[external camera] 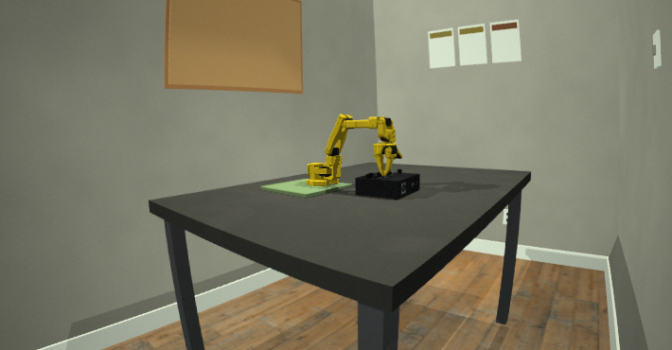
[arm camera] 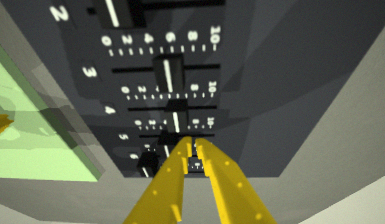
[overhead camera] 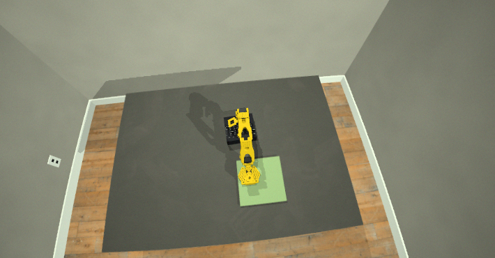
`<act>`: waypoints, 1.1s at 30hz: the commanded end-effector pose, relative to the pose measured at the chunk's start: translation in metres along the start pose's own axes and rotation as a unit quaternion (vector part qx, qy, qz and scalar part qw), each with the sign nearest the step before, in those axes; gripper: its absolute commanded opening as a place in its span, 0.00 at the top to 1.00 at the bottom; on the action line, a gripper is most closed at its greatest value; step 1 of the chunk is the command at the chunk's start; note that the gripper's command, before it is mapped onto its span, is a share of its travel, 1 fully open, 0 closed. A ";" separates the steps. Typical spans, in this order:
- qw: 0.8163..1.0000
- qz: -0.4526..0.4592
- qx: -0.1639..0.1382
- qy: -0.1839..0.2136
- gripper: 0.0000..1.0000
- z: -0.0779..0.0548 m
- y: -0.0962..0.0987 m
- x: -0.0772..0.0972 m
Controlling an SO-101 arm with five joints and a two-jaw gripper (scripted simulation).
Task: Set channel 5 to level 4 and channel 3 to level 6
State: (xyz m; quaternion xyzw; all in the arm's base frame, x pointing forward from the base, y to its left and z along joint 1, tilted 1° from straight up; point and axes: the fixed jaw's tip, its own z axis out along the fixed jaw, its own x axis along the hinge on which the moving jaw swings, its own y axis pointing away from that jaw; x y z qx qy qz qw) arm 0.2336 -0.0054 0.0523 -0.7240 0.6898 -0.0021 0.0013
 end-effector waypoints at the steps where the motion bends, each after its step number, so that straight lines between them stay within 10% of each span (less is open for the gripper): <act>1: 1.000 0.000 0.000 0.000 1.00 0.000 0.002 0.002; 33: 1.000 0.000 0.000 0.000 1.00 0.000 -0.001 0.002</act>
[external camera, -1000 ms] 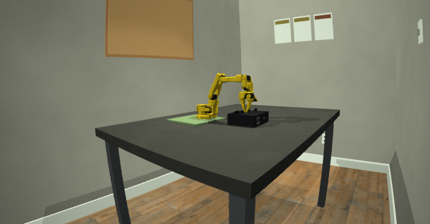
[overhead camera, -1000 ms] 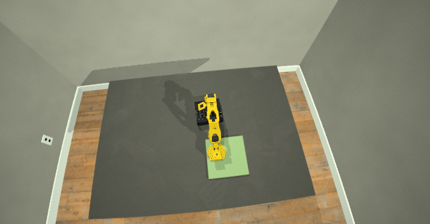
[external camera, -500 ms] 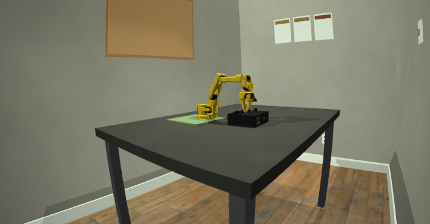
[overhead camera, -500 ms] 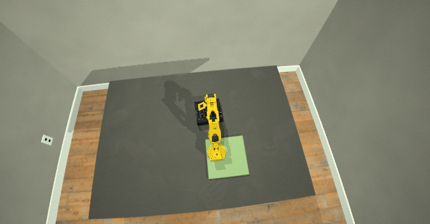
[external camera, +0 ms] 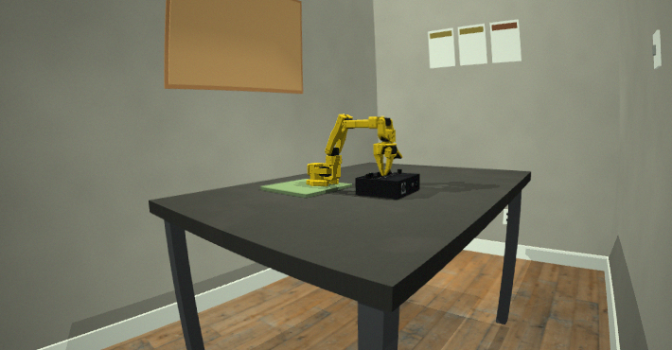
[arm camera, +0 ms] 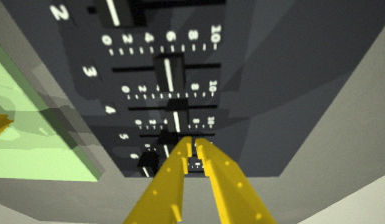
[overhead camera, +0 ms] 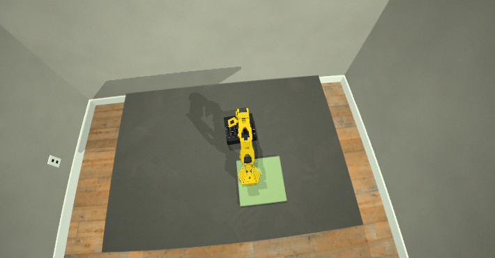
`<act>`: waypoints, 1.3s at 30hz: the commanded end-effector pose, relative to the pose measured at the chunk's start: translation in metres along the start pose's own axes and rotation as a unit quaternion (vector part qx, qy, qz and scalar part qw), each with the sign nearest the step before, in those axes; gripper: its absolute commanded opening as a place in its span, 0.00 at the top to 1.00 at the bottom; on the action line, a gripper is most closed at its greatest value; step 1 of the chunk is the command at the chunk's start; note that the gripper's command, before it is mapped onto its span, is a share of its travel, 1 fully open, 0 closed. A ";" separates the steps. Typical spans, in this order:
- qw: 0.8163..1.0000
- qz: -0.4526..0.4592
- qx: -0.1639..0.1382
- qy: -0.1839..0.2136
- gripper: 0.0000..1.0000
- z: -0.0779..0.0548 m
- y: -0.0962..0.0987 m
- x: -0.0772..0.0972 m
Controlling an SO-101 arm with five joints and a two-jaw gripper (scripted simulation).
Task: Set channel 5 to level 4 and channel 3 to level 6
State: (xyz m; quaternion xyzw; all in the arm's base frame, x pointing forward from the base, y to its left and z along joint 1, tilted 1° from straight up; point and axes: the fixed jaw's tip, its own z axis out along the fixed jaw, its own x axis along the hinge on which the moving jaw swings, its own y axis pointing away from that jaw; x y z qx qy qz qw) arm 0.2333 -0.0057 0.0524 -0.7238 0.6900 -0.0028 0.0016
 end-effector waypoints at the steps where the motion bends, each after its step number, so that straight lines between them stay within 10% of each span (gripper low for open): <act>1: 1.000 0.000 -0.001 -0.001 1.00 0.000 -0.001 0.002; 39: 1.000 0.000 -0.001 -0.001 1.00 0.003 -0.005 0.001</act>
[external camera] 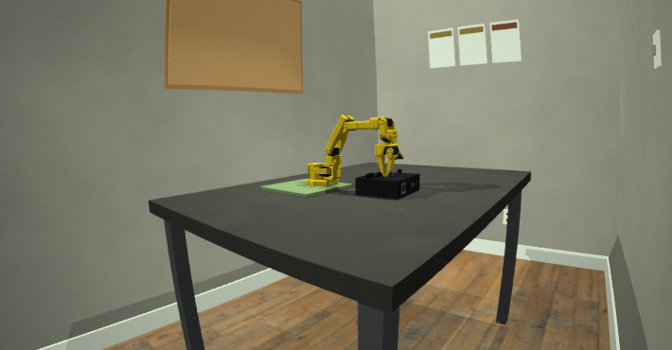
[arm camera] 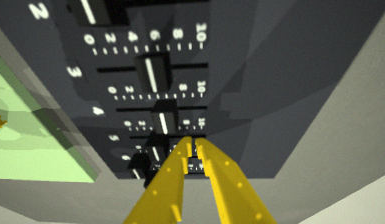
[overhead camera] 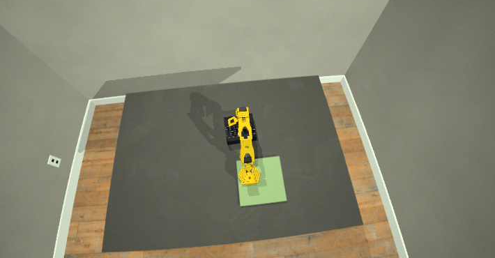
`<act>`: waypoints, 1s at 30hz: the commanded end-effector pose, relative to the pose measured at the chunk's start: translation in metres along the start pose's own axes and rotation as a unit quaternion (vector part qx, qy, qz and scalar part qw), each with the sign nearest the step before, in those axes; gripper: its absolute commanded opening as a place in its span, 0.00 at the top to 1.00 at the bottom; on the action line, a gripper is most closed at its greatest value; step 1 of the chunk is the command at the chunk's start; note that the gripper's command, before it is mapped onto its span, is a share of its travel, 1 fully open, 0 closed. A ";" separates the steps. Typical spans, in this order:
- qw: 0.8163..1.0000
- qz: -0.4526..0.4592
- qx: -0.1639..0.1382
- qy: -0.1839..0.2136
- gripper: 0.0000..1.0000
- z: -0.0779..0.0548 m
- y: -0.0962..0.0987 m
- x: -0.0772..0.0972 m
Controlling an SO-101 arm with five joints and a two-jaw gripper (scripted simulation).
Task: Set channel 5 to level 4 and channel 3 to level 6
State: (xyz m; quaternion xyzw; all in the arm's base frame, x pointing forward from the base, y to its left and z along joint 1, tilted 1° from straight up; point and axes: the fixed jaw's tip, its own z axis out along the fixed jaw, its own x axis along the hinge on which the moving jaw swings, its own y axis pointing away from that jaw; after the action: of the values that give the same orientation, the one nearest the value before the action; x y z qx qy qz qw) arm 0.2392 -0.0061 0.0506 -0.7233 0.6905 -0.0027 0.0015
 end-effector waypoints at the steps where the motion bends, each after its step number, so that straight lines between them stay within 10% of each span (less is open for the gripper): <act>1: 1.000 -0.001 -0.001 -0.001 1.00 0.001 0.001 0.000; 30: 1.000 -0.001 0.014 0.000 1.00 -0.014 0.002 0.000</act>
State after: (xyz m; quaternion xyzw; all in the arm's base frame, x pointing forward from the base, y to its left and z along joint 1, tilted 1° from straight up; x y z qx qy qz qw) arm 0.2366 -0.0060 0.0586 -0.7233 0.6905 -0.0053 0.0039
